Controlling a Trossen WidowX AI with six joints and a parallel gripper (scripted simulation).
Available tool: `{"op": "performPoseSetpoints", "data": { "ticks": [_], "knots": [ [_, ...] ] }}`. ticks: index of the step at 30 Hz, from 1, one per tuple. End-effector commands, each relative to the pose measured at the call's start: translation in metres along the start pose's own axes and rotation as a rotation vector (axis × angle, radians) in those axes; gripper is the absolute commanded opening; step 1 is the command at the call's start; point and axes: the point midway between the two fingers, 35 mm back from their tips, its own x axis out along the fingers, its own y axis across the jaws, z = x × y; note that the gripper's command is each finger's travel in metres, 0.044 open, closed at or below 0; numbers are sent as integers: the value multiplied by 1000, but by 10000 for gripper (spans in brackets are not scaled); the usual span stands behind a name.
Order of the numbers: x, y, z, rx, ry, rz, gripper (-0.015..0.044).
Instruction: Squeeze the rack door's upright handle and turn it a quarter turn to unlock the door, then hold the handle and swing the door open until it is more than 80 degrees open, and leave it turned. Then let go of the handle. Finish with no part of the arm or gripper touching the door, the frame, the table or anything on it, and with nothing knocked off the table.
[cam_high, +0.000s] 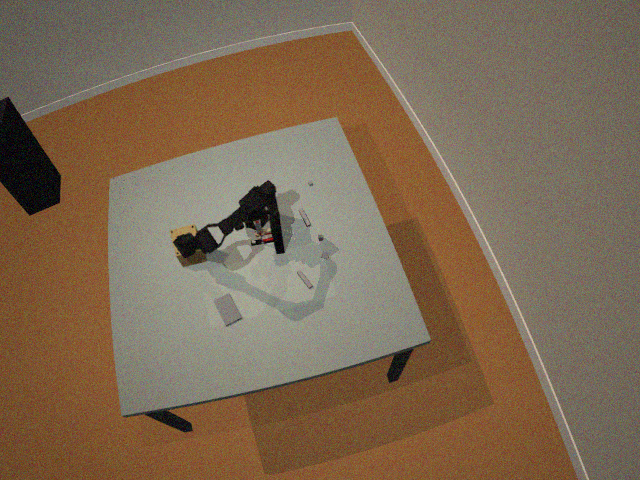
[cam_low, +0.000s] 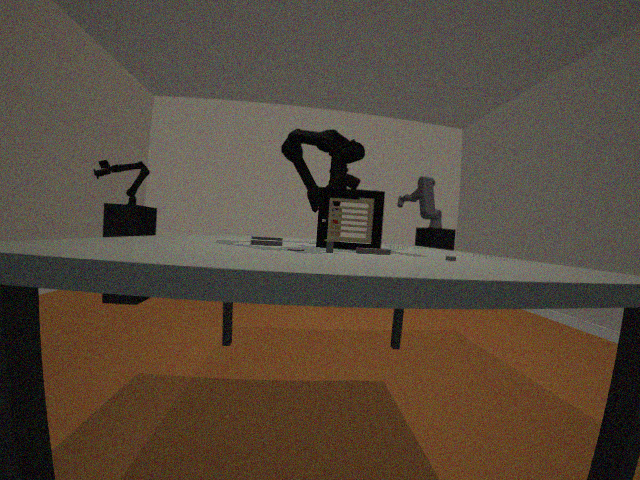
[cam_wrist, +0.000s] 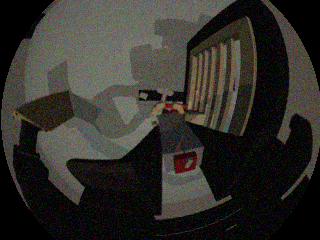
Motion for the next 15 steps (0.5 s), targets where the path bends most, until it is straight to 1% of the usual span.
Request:
{"op": "performPoseSetpoints", "data": {
  "ticks": [1,11,15],
  "knots": [
    [0,0,0,-3,1,0,89],
    [0,0,0,-3,1,0,23],
    [0,0,0,10,1,0,23]
  ]
}}
